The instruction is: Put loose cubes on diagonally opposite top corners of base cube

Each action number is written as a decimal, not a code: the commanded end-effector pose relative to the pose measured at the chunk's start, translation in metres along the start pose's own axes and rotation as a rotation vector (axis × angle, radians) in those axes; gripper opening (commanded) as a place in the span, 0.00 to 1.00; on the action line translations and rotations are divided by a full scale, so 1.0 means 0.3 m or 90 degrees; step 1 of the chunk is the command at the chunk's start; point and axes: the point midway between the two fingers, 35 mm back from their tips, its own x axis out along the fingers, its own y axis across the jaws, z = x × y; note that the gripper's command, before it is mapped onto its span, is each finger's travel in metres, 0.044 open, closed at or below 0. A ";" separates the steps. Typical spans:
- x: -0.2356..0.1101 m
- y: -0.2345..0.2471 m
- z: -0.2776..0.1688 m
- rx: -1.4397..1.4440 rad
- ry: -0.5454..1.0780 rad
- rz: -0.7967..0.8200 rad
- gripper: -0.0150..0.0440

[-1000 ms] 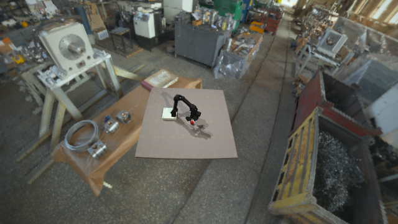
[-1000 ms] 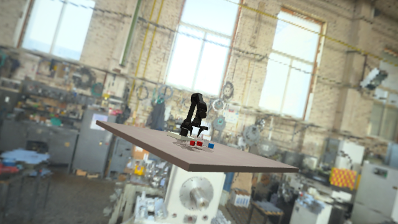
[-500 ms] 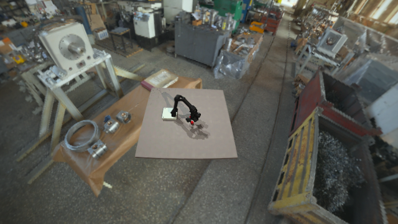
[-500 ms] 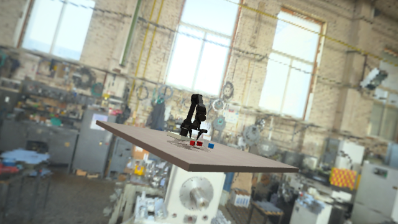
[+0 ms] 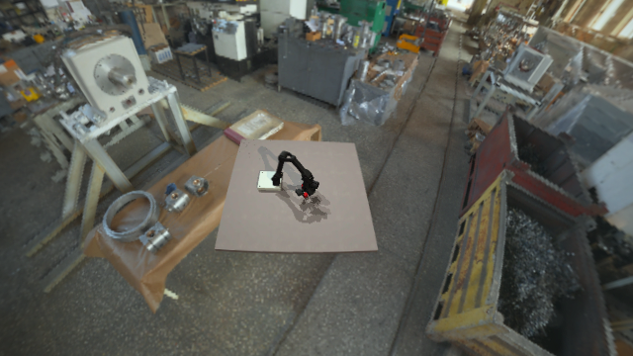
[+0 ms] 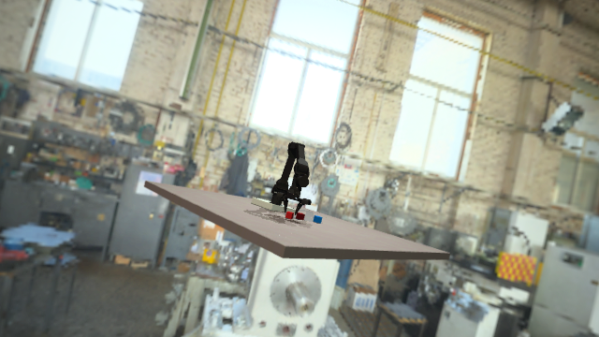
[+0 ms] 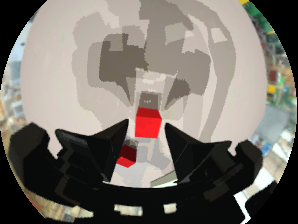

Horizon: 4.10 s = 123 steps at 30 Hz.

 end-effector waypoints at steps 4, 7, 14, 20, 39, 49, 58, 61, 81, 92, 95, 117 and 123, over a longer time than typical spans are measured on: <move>0.024 -0.001 -0.006 0.002 0.004 0.001 0.61; 0.024 -0.001 -0.006 0.002 0.004 0.001 0.48; 0.018 -0.001 0.004 -0.003 -0.004 0.002 0.43; -0.011 0.001 0.027 -0.014 -0.020 0.006 0.43; -0.119 0.007 0.029 -0.008 -0.012 0.004 0.43; -0.178 0.007 0.025 -0.006 -0.008 0.003 0.43; -0.232 0.005 0.019 -0.003 -0.004 0.002 0.43; -0.250 0.004 0.016 -0.002 -0.003 0.002 0.43; -0.340 0.009 -0.012 0.003 0.003 0.001 0.43; -0.317 0.103 -0.084 0.011 0.004 0.002 0.43; -0.311 0.127 -0.105 0.013 0.004 0.002 0.43; -0.267 0.280 -0.288 0.029 0.007 0.005 0.43; -0.256 0.313 -0.344 0.033 0.008 0.006 0.43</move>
